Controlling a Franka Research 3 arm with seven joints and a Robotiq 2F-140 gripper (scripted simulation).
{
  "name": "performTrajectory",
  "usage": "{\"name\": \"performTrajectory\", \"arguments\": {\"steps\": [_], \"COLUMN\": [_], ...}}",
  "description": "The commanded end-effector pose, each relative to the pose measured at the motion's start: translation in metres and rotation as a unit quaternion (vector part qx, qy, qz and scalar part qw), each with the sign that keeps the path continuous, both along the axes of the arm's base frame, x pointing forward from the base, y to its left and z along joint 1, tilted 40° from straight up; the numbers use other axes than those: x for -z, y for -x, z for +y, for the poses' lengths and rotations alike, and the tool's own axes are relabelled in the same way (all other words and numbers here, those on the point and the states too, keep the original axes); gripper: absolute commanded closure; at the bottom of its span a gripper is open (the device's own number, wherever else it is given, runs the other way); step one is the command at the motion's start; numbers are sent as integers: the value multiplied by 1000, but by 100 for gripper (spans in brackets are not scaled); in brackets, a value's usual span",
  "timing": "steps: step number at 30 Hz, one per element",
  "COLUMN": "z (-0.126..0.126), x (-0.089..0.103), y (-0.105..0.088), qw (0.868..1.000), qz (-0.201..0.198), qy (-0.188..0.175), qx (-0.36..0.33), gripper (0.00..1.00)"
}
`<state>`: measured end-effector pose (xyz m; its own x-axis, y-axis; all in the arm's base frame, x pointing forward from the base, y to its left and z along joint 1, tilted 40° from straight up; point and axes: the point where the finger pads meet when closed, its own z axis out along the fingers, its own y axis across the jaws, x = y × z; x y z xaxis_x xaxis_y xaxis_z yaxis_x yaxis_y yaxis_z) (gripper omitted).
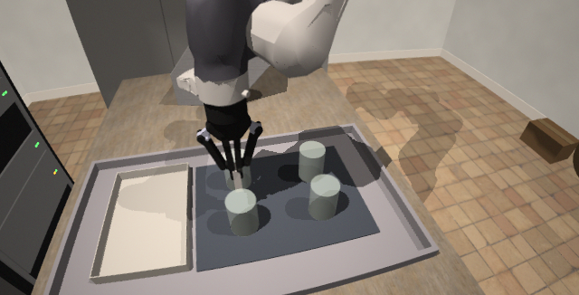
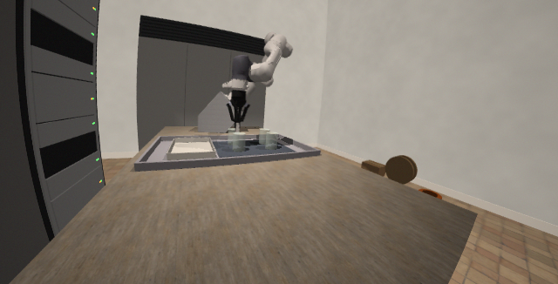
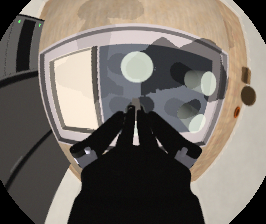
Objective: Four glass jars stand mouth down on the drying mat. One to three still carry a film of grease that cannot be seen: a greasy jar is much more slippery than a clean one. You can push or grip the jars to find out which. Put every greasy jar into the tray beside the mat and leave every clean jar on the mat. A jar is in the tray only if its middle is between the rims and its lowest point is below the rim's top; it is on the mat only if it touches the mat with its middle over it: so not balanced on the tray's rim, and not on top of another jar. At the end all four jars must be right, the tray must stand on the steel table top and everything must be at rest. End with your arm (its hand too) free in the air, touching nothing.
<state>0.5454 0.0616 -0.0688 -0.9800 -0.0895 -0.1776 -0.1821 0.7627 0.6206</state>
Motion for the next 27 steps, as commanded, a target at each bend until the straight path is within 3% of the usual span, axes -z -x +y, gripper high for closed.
{"name": "performTrajectory", "arguments": {"steps": [1,27], "z": [0,0], "x": [0,0], "y": [0,-3], "qw": [1000,1000], "qz": [4,4], "qy": [-1,-1], "qx": [2,2], "gripper": [100,100]}}
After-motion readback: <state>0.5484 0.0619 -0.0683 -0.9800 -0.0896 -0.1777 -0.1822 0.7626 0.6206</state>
